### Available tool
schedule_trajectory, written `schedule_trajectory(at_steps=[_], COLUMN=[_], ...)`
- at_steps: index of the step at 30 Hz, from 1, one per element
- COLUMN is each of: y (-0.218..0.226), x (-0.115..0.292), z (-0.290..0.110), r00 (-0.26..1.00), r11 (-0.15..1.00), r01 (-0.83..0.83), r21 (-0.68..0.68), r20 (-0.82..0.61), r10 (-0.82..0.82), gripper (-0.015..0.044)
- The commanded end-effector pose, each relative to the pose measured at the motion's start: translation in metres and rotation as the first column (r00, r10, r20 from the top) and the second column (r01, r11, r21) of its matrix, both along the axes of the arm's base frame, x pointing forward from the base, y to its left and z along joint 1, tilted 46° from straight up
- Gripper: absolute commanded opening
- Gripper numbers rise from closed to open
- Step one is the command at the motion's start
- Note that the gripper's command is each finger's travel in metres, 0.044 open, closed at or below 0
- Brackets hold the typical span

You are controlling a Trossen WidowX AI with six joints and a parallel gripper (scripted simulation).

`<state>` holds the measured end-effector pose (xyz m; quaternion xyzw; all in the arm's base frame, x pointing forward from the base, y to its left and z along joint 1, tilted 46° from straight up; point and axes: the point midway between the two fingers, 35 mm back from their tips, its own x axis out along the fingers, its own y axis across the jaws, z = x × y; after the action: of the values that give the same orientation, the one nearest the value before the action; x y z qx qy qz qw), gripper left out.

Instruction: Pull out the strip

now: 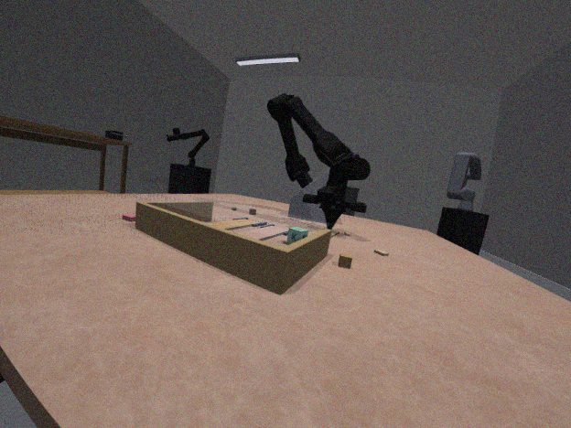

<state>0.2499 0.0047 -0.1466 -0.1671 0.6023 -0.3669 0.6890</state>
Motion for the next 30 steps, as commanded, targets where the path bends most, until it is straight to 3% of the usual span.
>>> schedule_trajectory(at_steps=[1,30], y=[-0.005,0.0], x=[-0.017,-0.041], z=[-0.004,-0.008], r00=[0.999,0.999], r11=[1.0,1.0], r01=[0.019,0.019], r21=[-0.001,-0.001], r20=[-0.035,-0.036], r10=[-0.019,-0.019], gripper=[0.0,0.0])
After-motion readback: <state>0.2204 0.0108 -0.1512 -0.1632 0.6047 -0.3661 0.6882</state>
